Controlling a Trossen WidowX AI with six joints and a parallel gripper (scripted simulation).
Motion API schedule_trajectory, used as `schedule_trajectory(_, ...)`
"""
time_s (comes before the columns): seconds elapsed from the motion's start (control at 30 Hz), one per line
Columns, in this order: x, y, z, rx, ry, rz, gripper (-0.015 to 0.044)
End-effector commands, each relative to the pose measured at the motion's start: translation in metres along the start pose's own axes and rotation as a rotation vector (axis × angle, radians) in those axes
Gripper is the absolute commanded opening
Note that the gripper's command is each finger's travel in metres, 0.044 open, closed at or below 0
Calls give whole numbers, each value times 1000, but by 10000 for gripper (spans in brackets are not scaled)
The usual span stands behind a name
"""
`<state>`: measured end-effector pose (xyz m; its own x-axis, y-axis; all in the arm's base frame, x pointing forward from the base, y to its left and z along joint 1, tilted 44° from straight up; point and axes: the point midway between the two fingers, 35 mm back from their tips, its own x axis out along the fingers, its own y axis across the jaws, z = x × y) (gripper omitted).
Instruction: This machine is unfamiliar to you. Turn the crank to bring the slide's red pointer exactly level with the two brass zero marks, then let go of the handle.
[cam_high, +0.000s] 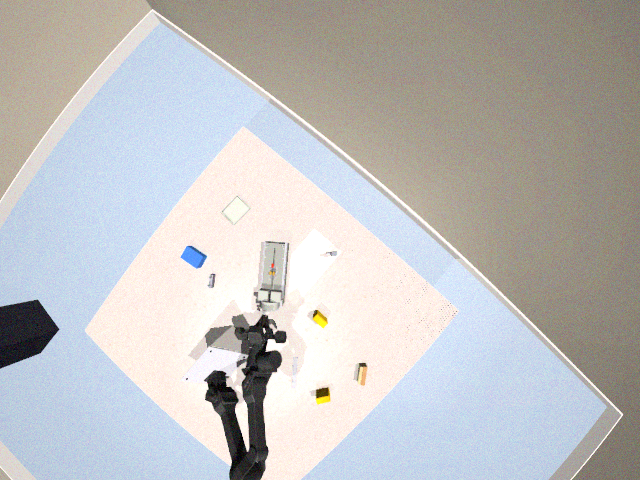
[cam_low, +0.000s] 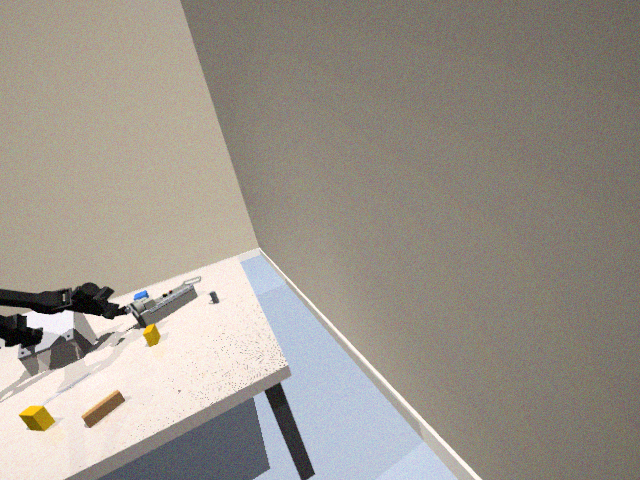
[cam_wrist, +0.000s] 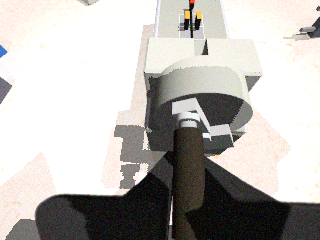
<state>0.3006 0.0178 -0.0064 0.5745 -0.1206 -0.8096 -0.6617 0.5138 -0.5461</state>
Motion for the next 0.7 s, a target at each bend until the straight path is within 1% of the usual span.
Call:
schedule_trajectory(0.0,-3,-8,3,3,-8,-25,0)
schedule_trajectory(0.67,-3,-10,3,3,-8,-25,0)
